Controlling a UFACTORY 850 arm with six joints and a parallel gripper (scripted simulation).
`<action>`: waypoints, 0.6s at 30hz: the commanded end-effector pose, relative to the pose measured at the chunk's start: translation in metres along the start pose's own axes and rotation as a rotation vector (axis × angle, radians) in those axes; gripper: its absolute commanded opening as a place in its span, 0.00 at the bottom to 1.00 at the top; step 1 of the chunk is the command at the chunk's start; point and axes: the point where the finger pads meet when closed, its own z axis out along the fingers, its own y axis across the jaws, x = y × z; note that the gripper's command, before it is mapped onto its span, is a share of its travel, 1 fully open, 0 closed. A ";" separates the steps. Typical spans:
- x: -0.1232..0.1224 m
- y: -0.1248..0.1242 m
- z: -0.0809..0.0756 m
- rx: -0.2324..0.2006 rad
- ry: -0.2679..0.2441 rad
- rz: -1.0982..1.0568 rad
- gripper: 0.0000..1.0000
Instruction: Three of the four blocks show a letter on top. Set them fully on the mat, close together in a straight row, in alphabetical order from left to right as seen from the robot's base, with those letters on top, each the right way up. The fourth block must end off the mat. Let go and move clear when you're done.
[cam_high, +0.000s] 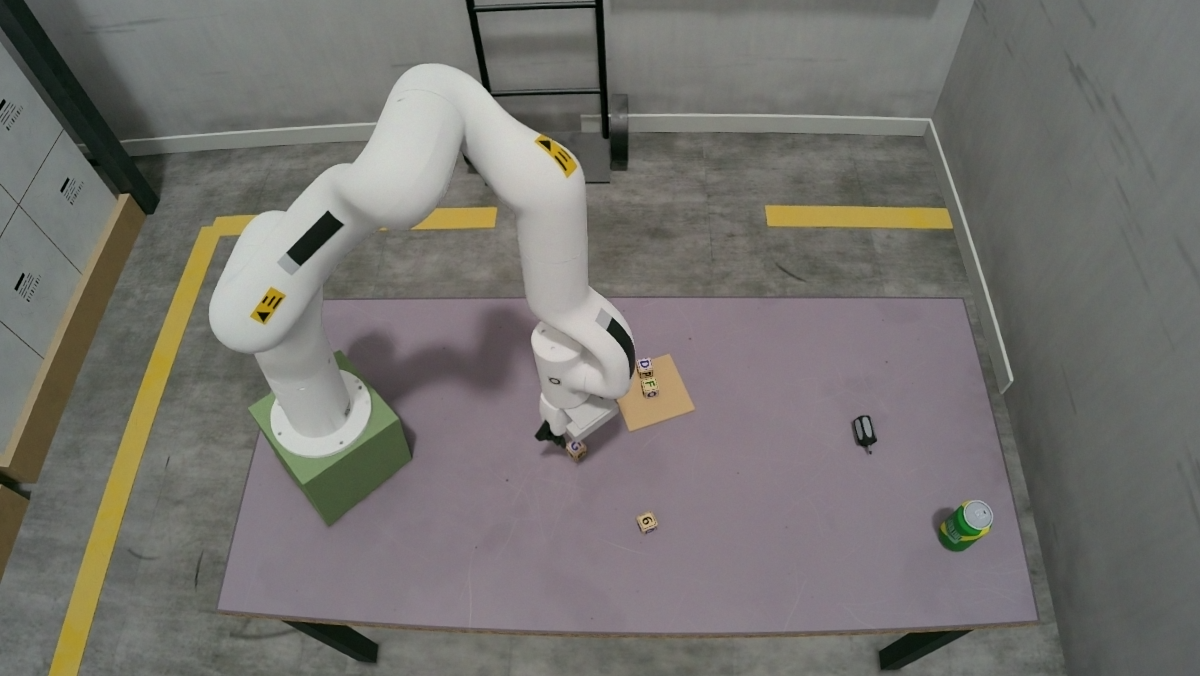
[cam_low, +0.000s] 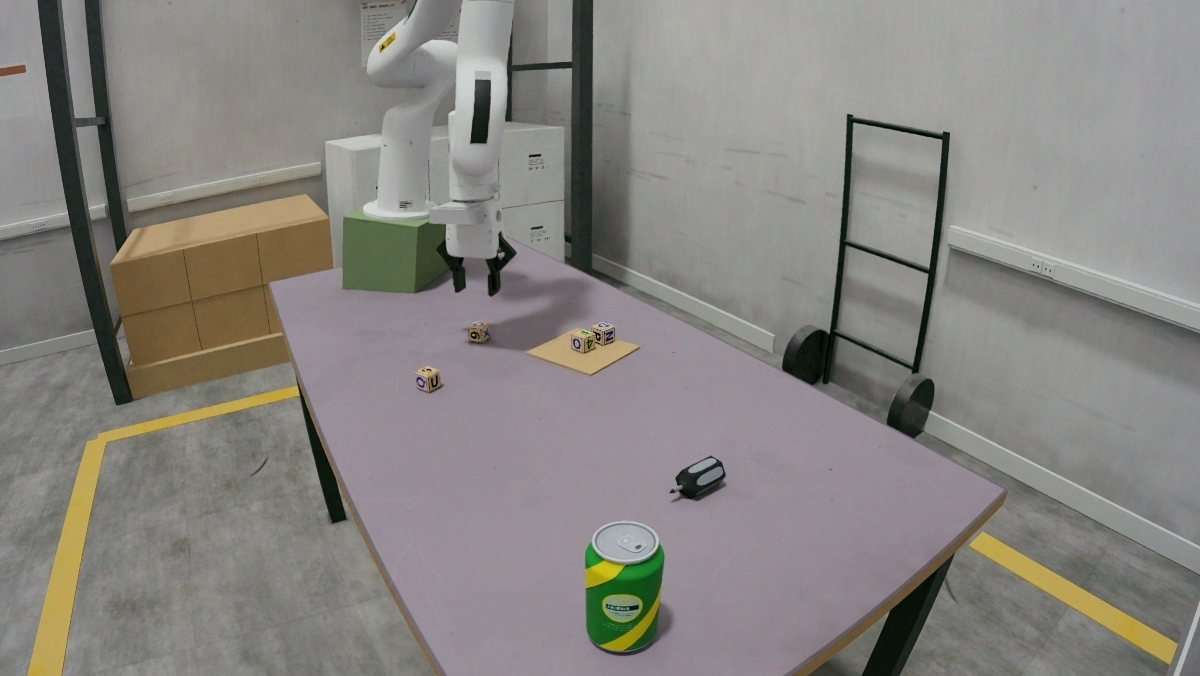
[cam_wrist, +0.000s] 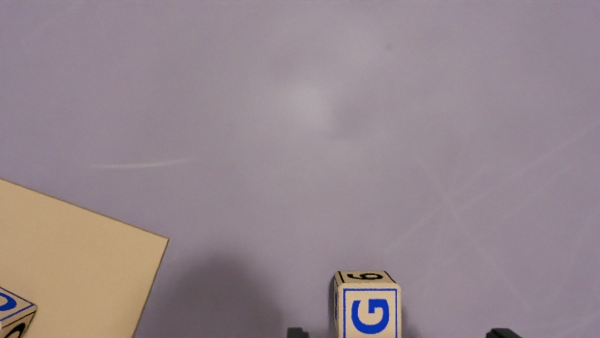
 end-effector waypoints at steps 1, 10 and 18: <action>0.001 -0.001 0.001 0.002 0.003 0.000 0.69; 0.000 0.000 0.008 0.003 0.003 0.000 0.69; 0.000 0.000 0.018 0.003 0.003 0.000 0.69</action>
